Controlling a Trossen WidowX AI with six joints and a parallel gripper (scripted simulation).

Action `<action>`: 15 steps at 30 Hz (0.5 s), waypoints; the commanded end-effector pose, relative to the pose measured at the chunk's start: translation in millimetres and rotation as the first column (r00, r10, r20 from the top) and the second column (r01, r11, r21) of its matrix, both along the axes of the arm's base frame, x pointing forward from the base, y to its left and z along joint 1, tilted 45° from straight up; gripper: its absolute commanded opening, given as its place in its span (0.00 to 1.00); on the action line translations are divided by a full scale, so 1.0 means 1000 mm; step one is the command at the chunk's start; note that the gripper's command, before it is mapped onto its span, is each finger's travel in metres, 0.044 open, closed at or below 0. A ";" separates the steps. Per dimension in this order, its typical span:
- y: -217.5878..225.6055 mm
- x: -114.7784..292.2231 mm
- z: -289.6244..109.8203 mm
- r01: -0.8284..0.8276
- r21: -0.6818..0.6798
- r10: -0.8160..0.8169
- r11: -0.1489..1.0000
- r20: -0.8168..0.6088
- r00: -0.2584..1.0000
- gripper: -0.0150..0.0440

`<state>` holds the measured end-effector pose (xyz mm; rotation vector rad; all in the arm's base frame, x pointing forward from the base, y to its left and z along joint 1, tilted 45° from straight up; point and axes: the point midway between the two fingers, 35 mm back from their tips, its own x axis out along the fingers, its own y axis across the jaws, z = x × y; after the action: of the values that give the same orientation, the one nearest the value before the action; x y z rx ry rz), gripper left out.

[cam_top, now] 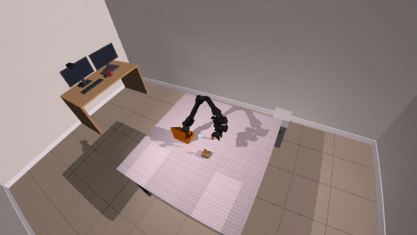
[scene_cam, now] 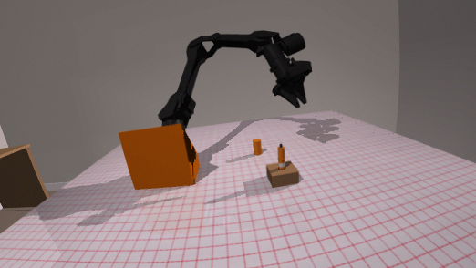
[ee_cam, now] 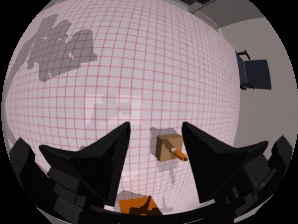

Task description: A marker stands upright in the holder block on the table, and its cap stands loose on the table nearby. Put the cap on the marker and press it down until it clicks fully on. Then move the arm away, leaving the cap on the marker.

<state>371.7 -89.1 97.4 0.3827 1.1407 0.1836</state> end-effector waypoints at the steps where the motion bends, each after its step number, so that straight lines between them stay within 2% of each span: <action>1: 0.039 -0.041 -0.002 0.002 0.169 0.021 0.986 -0.130 0.991 0.66; 5: 0.081 -0.090 0.002 0.052 0.359 0.058 0.932 -0.290 0.955 0.66; 7: 0.093 -0.105 0.005 0.079 0.412 0.072 0.908 -0.339 0.938 0.66; 15: 0.107 -0.108 0.001 0.083 0.418 0.073 0.905 -0.345 0.936 0.66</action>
<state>265.1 9.0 103.3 0.8301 1.4516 0.3715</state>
